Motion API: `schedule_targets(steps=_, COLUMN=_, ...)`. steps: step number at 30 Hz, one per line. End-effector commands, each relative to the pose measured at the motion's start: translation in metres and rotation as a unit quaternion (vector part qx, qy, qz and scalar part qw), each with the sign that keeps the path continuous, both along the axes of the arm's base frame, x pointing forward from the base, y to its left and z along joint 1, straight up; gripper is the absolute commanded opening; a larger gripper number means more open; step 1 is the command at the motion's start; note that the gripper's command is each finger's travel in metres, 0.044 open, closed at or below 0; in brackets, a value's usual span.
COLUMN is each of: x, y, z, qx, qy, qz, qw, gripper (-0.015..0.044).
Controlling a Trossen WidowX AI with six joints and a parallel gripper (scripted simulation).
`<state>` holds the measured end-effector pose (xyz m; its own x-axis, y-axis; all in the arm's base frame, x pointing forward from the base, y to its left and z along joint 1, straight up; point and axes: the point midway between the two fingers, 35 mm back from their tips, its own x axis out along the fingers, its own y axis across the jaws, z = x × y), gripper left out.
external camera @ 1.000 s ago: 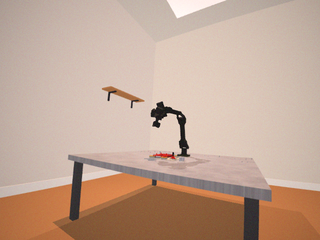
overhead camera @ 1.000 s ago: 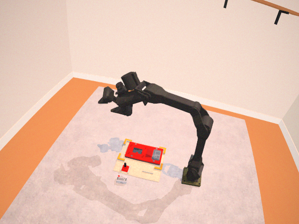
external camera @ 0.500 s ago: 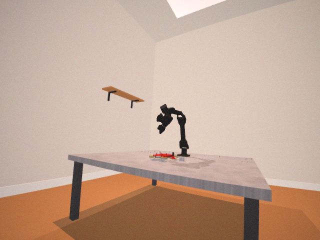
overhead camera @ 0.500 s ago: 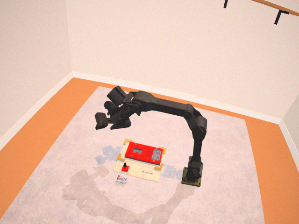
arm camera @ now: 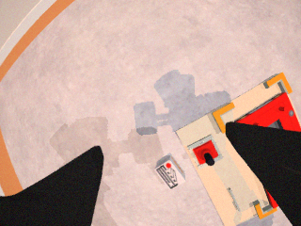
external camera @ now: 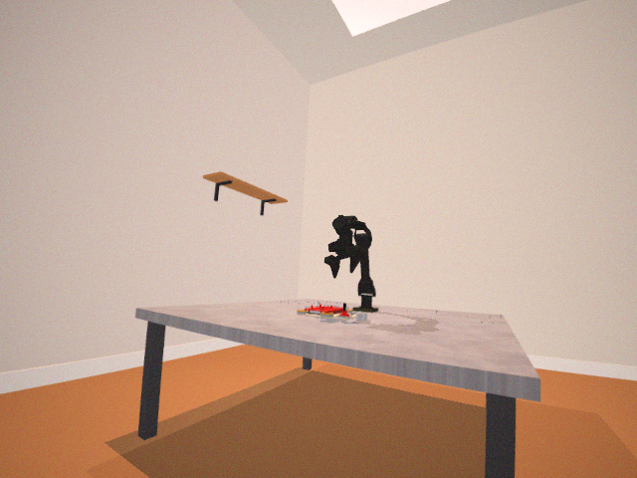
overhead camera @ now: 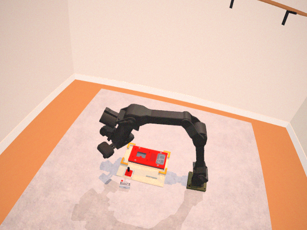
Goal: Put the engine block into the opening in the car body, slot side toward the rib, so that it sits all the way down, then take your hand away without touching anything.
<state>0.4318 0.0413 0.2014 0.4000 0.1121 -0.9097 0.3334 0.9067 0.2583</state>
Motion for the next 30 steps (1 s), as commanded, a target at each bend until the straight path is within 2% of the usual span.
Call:
schedule_targets(steps=1, x=-0.009, y=0.014, z=-0.011, qx=-0.026, qy=0.035, qz=0.049, qw=0.998, gripper=0.0440)
schedule_targets(steps=16, x=-0.060, y=0.061, z=-0.042, qx=-0.105, qy=0.162, qz=0.243, qw=0.951, gripper=0.0440)
schedule_targets(steps=26, x=-0.070, y=0.058, z=-0.045, qx=-0.108, qy=0.168, qz=0.252, qw=0.947, gripper=0.0440)
schedule_targets(steps=30, x=-0.067, y=0.059, z=-0.084, qx=-0.108, qy=0.168, qz=0.252, qw=0.947, gripper=0.0440)
